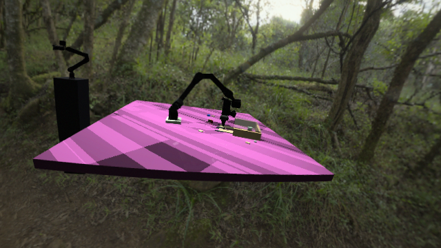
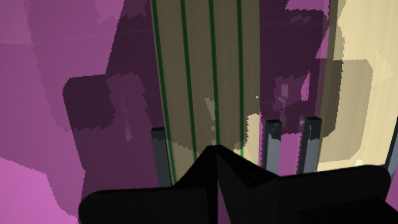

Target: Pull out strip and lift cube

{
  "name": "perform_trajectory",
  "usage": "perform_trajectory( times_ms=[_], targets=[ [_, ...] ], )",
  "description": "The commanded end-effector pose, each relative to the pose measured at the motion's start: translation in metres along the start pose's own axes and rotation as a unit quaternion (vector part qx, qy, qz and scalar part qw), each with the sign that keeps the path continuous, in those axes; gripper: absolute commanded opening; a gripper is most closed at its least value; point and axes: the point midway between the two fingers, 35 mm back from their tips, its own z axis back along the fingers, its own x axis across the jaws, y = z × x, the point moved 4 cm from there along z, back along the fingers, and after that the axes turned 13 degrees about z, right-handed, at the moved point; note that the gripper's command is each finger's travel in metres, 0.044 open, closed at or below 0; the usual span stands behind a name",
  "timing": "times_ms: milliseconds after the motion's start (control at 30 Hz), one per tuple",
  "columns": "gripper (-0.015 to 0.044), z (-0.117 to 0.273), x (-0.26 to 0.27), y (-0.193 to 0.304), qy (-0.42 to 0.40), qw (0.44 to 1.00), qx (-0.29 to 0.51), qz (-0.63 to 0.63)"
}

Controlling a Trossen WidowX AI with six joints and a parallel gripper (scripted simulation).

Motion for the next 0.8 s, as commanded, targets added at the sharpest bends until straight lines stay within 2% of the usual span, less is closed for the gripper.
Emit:
perform_trajectory(
  times_ms=[0,767],
  targets=[
    [0.0,-0.0033,0.0002,-0.0007,0.0,1.0,0.002,-0.002],
    [0.0,-0.0051,0.0013,0.0009,0.0,1.0,0.002,-0.002]
  ],
)
